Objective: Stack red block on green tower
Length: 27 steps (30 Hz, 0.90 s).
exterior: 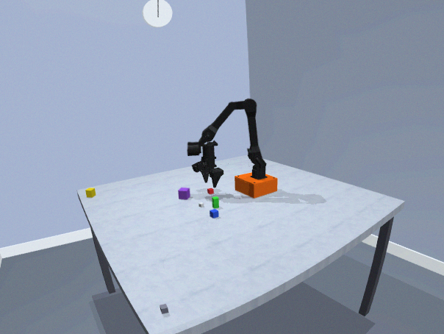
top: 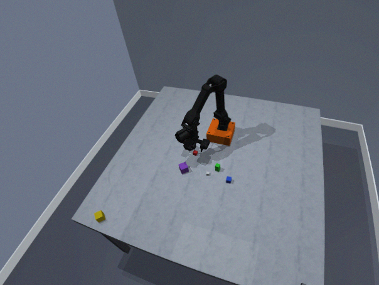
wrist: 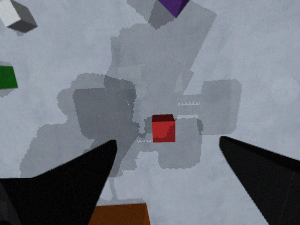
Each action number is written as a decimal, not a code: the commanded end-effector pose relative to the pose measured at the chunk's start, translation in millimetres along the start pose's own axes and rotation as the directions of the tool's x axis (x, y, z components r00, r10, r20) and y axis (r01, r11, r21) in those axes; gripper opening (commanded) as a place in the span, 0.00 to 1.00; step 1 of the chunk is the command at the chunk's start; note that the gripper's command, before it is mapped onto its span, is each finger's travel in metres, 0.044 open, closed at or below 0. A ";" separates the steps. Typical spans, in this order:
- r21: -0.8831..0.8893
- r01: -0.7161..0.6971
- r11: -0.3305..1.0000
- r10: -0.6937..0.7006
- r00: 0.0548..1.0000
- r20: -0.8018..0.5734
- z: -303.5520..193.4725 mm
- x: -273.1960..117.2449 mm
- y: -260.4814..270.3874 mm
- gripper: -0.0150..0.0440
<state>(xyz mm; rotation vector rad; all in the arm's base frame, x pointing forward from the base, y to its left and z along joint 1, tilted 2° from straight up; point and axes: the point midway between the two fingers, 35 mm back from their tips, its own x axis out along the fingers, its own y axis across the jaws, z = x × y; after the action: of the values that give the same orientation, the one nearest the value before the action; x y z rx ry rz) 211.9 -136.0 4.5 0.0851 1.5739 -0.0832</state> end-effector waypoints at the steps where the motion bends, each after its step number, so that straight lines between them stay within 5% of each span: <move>1: 0.003 -0.003 1.000 0.003 1.000 0.002 -0.3 4.8 1.4 1.00; 27: 0.003 -0.004 1.000 0.004 1.000 0.002 -0.2 36.1 1.7 1.00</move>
<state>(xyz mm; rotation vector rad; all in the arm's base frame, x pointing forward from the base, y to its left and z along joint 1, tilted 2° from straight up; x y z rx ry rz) 213.5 -136.4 -28.1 0.0822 1.5675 -0.0856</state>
